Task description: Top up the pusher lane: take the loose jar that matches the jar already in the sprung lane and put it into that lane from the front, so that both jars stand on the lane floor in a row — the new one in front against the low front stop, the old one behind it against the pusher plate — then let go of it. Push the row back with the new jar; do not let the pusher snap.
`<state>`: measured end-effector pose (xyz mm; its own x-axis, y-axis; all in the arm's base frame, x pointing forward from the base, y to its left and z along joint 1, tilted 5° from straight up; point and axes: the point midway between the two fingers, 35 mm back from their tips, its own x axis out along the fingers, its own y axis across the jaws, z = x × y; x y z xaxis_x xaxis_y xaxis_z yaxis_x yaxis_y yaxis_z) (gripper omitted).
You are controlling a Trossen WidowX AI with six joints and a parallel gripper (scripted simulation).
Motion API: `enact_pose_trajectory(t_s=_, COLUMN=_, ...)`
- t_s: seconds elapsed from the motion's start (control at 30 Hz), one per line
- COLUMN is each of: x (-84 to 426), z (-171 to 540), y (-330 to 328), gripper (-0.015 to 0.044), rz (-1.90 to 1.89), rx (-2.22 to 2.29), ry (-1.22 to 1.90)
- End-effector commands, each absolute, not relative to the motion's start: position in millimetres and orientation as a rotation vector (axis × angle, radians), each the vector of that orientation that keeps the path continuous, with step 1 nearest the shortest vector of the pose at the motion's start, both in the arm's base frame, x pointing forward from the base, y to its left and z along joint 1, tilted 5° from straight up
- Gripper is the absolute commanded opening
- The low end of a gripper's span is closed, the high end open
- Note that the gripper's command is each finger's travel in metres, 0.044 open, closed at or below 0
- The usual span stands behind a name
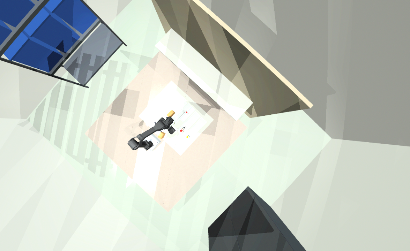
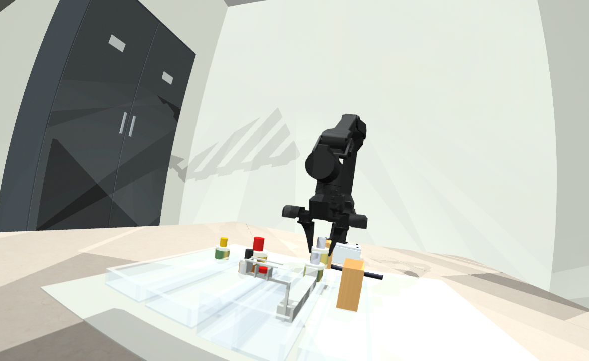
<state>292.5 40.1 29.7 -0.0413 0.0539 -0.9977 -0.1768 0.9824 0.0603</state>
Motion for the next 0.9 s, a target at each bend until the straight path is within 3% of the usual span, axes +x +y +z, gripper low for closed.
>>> enact_pose_trajectory(t_s=0.0, x=294.3, z=29.4, y=40.0, gripper=0.0, rz=0.187, rx=-0.101, ry=1.598)
enact_pose_trajectory(t_s=0.87, x=306.1, z=29.4, y=42.1, gripper=0.0, rz=0.187, rx=-0.101, ry=1.597)
